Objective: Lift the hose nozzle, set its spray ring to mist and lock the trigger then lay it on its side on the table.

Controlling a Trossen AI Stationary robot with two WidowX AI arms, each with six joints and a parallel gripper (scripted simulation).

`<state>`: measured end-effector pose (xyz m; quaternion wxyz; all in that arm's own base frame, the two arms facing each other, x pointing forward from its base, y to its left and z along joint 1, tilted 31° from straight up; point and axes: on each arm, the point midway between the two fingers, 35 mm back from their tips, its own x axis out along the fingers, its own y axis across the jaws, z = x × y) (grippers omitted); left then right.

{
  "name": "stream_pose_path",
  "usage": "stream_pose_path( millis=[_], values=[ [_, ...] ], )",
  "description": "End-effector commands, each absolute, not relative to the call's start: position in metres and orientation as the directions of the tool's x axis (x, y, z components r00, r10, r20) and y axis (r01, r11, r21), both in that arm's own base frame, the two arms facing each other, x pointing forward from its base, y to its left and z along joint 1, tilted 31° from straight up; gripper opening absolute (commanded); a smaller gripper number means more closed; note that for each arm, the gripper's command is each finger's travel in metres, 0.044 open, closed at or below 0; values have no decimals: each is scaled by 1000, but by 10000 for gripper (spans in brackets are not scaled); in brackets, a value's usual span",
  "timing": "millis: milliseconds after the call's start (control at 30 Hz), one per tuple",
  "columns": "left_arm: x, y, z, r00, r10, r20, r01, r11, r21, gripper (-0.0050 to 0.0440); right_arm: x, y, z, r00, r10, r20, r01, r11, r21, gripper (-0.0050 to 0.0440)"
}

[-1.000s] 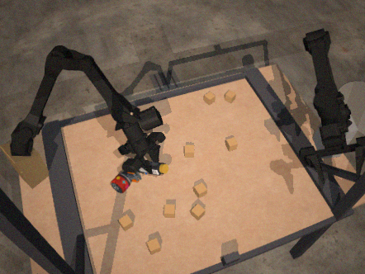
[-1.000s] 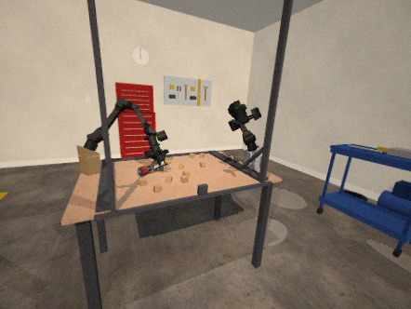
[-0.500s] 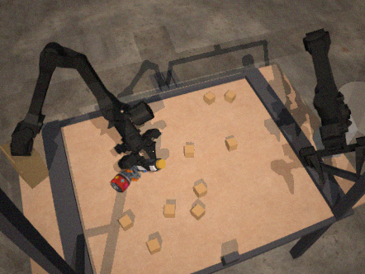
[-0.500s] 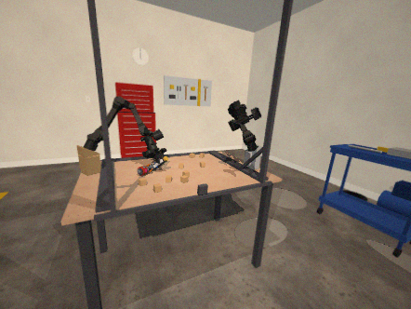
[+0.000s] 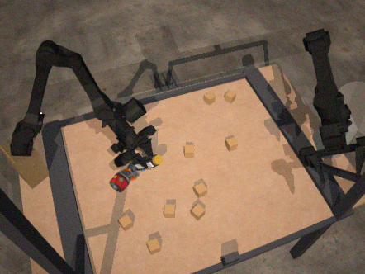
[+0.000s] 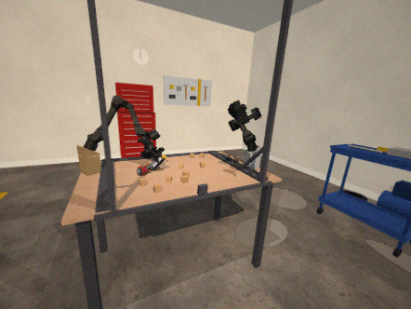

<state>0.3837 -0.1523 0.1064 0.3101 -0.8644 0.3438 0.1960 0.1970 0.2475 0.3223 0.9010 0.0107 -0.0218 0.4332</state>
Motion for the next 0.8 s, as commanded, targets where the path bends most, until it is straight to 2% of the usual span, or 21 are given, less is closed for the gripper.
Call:
stream_pose_path(
  millis=[0,767],
  values=[
    [385,-153,114,700,-478,-530,-707,-567,-423,165,196,247,329,622,780,67,-782,623,-2,407],
    [384,-153,113,700,-478,-530,-707,-567,-423,165,196,247,329,622,780,67,-782,623,-2,407]
  ],
)
